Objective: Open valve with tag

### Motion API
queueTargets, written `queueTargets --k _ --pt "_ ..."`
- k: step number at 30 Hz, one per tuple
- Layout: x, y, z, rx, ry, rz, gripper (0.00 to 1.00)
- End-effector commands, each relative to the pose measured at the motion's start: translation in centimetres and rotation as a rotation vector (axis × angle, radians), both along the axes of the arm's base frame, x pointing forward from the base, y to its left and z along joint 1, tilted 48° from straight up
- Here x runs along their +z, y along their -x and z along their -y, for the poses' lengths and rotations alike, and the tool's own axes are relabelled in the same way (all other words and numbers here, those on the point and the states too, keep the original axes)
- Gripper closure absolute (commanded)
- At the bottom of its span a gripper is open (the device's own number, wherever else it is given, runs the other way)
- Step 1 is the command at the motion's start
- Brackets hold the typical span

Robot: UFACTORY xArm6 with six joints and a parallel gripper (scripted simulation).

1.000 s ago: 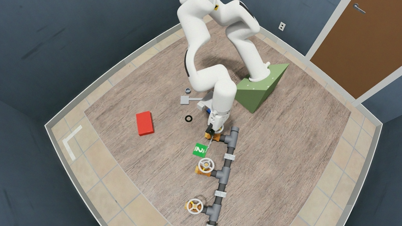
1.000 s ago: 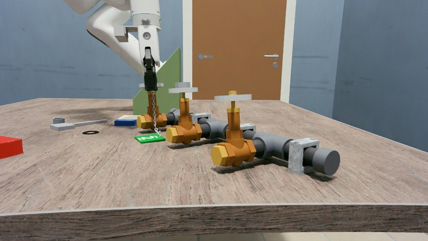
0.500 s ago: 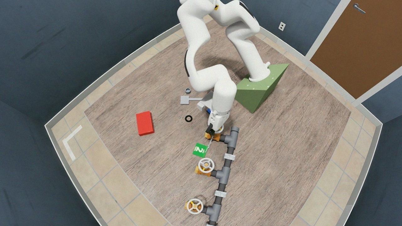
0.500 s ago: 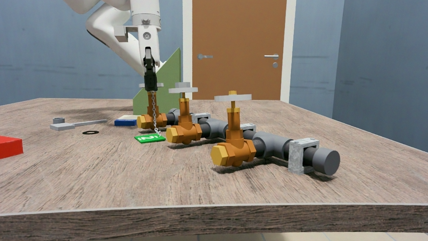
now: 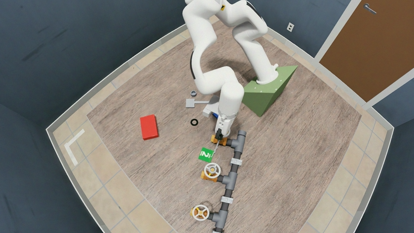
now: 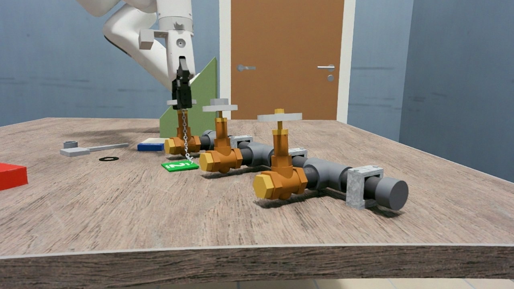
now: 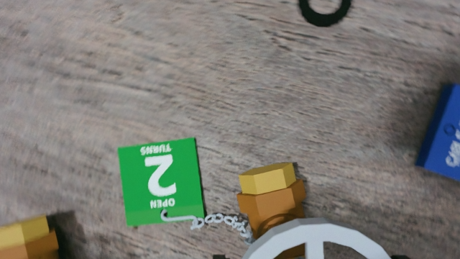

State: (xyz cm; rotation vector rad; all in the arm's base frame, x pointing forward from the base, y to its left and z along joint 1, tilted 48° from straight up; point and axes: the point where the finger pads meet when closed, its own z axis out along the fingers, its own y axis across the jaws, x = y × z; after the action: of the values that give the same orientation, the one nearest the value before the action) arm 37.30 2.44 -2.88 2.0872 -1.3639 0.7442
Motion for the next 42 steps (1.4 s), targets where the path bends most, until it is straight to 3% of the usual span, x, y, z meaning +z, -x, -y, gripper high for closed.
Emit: queueTargets --k 1,4,6,21,23,24,38,40,41,42 --pt "0.06 -0.09 -0.09 0.117 0.024 -0.117 1.0" --pt "0.06 -0.09 -0.09 0.216 0.045 -0.214 1.0" --pt "0.06 -0.09 -0.09 0.216 0.045 -0.214 1.0" --pt "0.06 -0.09 -0.09 0.778 0.175 -0.749 1.0" --pt "0.06 -0.09 -0.09 0.778 0.175 -0.749 1.0" --pt "0.06 -0.09 -0.09 0.88 0.196 -0.853 1.0" --pt "0.06 -0.09 -0.09 1.359 0.32 -1.303 1.0" --pt "0.06 -0.09 -0.09 1.359 0.32 -1.303 1.0" --pt "0.06 -0.09 -0.09 1.46 0.34 -1.407 1.0" --pt "0.06 -0.09 -0.09 1.488 0.348 -1.433 1.0"
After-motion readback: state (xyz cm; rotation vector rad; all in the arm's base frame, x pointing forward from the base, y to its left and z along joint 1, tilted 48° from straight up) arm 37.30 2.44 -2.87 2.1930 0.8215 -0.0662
